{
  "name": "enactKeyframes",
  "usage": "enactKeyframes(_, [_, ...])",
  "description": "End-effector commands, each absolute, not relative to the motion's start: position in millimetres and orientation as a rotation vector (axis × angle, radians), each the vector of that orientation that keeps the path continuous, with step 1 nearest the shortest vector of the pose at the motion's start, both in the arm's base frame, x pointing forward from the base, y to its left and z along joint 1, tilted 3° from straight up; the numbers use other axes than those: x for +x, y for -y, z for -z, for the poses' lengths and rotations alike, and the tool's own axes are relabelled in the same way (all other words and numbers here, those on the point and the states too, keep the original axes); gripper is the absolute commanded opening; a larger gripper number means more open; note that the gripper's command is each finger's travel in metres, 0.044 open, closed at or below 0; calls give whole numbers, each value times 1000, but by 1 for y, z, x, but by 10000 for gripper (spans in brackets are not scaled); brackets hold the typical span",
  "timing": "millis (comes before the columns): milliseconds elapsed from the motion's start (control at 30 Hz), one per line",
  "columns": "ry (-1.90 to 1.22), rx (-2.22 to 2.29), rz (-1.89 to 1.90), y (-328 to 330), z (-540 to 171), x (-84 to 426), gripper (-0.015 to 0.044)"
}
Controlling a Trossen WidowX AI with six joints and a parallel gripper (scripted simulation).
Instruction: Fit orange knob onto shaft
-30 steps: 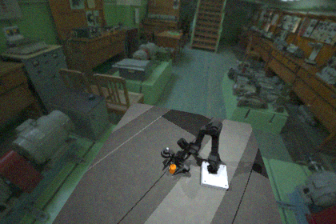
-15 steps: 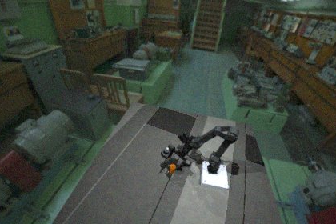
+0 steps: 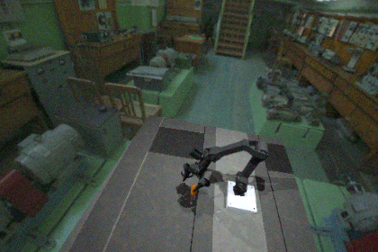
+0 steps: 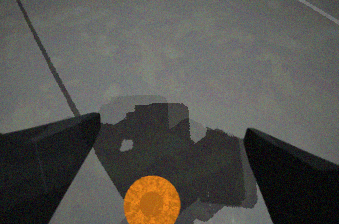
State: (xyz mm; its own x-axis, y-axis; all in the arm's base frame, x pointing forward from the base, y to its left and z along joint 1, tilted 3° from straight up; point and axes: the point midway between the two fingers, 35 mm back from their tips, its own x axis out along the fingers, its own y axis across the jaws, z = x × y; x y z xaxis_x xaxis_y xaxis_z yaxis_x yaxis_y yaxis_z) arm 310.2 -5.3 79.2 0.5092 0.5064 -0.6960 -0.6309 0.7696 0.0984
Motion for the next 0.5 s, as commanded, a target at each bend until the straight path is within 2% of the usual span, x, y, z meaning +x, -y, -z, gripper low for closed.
enactKeyframes(0, [-1190, -347, -638, -3, -88, 305, 440])
enactKeyframes(200, [-1500, -596, -576, 2, -117, 286, 440])
enactKeyframes(467, [-1508, -605, -574, 2, -118, 286, 440])
